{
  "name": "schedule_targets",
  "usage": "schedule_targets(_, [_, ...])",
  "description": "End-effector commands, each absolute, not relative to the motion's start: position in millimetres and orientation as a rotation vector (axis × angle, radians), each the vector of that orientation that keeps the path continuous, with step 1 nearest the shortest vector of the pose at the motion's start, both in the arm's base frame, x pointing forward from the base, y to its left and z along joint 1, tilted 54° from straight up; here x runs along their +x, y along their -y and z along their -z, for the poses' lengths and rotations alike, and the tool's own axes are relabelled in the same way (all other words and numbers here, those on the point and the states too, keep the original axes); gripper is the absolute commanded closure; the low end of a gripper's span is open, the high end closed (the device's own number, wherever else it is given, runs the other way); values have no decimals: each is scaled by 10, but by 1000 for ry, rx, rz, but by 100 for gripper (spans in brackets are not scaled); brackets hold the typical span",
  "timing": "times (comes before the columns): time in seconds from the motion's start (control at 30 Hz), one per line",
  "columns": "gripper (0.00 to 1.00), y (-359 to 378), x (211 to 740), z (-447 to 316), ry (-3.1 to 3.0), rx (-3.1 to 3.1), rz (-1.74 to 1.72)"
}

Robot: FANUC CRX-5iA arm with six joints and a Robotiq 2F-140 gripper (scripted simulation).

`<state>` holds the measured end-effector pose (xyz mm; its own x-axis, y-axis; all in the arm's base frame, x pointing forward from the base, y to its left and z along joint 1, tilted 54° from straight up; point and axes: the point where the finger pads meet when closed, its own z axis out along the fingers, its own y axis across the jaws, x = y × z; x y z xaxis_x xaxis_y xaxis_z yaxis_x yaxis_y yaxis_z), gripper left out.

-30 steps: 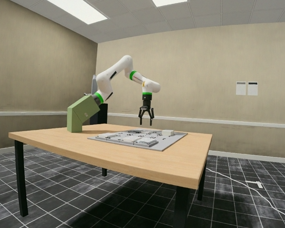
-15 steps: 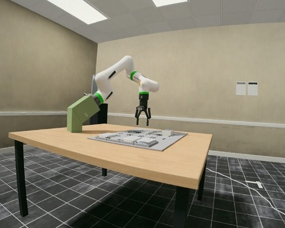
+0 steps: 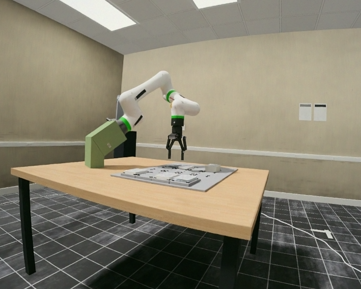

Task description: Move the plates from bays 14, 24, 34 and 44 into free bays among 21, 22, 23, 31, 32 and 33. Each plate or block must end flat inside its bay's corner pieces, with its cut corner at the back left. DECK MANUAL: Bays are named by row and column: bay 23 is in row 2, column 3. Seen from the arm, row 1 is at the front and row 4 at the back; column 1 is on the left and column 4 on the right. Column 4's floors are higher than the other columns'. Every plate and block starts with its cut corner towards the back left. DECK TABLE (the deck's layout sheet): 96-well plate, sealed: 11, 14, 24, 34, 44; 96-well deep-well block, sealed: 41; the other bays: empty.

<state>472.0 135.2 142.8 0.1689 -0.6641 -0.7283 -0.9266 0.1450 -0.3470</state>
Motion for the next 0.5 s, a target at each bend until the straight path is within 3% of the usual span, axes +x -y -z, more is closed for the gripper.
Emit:
schedule_targets(0.0, [30,-1293,4723,-1366,-1564,-1589,-384])
schedule_targets(0.47, [30,-972,4706,-958,-1564,-1589,-384])
